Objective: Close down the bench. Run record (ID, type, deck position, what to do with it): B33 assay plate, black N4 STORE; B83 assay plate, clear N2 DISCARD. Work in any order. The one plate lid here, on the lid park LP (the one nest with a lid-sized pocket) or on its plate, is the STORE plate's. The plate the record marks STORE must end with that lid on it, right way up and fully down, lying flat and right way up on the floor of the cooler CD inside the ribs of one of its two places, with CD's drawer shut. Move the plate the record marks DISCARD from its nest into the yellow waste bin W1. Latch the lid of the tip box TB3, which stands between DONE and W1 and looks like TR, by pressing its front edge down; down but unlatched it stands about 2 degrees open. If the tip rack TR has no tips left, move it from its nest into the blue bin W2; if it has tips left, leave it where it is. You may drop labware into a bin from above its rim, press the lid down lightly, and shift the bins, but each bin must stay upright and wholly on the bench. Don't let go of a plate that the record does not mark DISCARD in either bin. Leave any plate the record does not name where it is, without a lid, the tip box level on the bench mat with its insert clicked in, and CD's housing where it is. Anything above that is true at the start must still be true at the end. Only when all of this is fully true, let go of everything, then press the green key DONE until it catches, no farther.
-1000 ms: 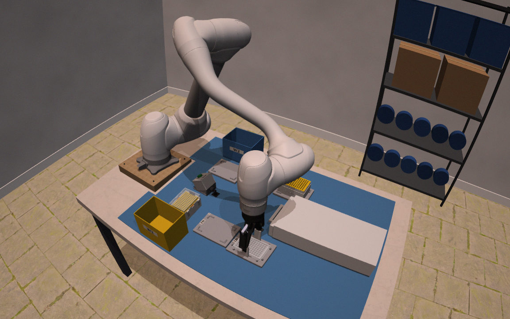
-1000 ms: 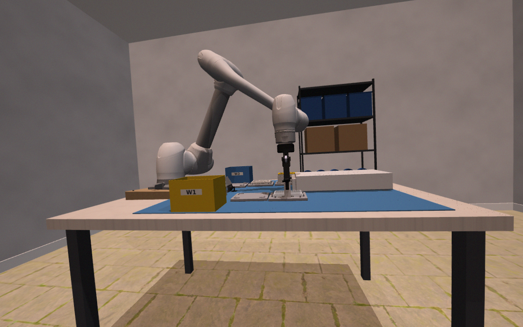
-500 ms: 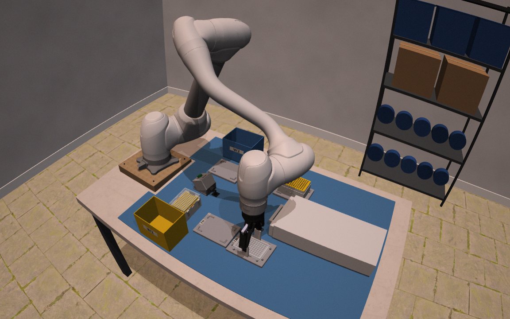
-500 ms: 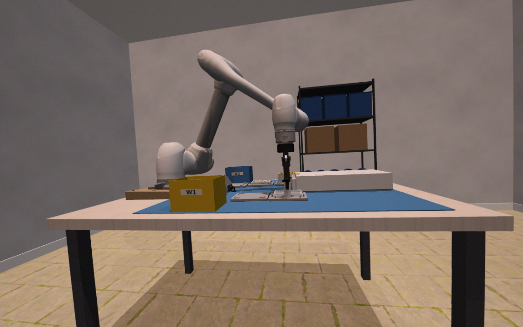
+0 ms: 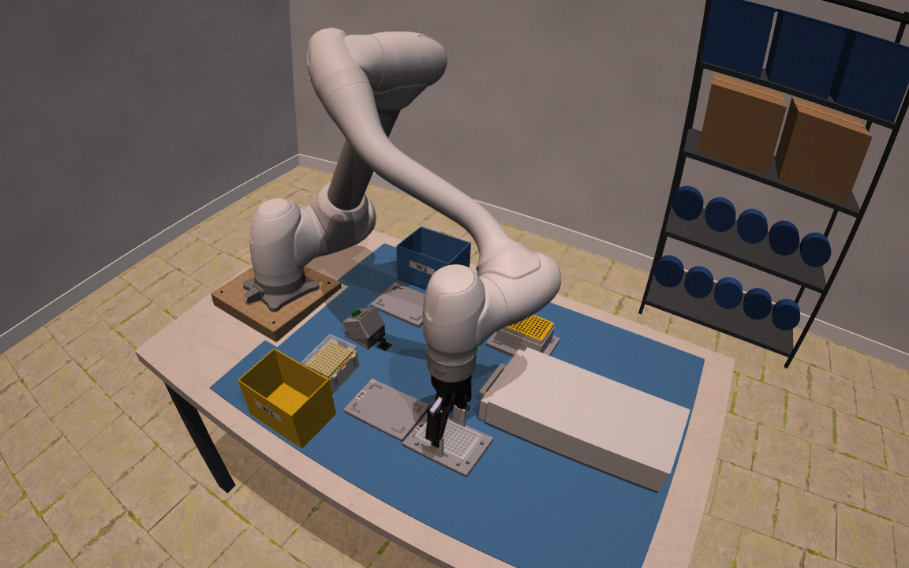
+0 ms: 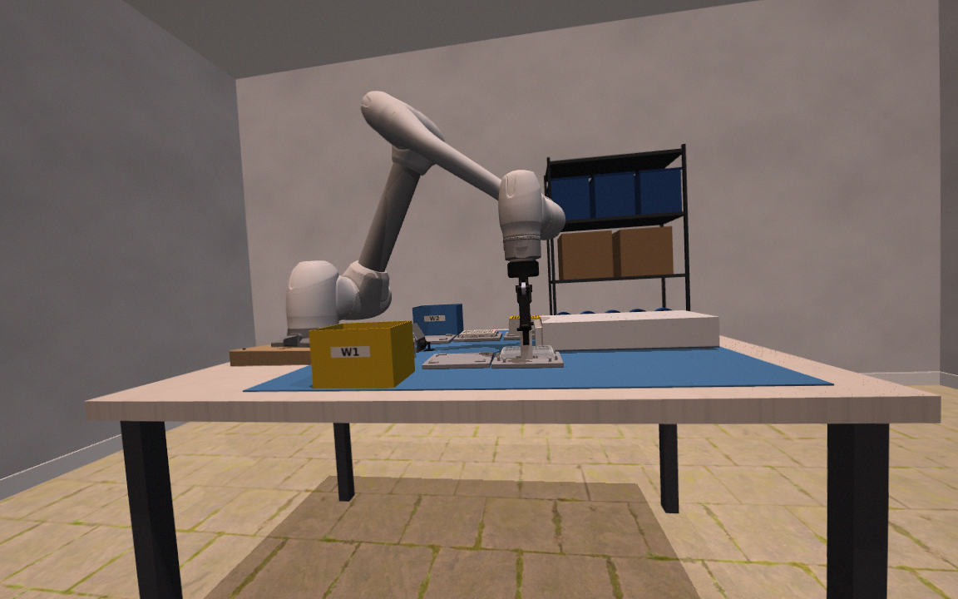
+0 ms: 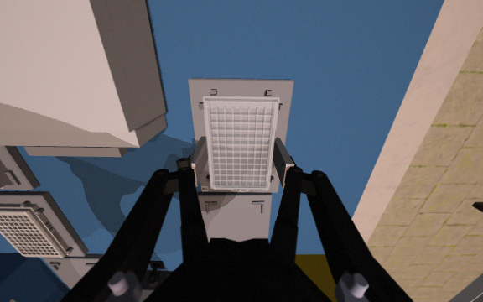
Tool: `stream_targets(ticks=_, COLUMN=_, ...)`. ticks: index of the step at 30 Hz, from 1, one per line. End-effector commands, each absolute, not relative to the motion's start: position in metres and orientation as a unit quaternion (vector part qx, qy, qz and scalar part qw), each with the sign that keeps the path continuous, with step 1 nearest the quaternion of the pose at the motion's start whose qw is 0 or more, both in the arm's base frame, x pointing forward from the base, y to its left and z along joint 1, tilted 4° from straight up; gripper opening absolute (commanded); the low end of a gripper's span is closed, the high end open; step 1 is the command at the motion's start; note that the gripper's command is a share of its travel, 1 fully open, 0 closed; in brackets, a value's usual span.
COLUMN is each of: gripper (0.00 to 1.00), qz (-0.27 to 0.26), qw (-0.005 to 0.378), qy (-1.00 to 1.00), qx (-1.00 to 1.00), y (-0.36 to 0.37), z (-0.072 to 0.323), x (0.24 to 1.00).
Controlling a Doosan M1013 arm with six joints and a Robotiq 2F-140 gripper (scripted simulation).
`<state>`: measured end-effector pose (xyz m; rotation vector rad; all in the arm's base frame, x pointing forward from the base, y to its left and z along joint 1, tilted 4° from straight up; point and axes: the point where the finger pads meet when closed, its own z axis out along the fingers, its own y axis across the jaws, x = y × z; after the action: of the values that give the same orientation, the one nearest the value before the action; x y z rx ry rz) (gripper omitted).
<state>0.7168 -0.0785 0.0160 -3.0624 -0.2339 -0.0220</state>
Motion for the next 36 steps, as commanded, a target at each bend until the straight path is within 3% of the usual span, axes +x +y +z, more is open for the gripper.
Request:
stream_targets(ticks=1, gripper=0.0, qz=-0.007, qw=0.035, qy=-0.076, qx=-0.996, y=-0.079, z=0.017, x=0.717)
stream_targets(ticks=36, gripper=0.0, qz=-0.007, qw=0.035, qy=-0.076, qx=-0.996, y=-0.081, z=0.049, x=0.717)
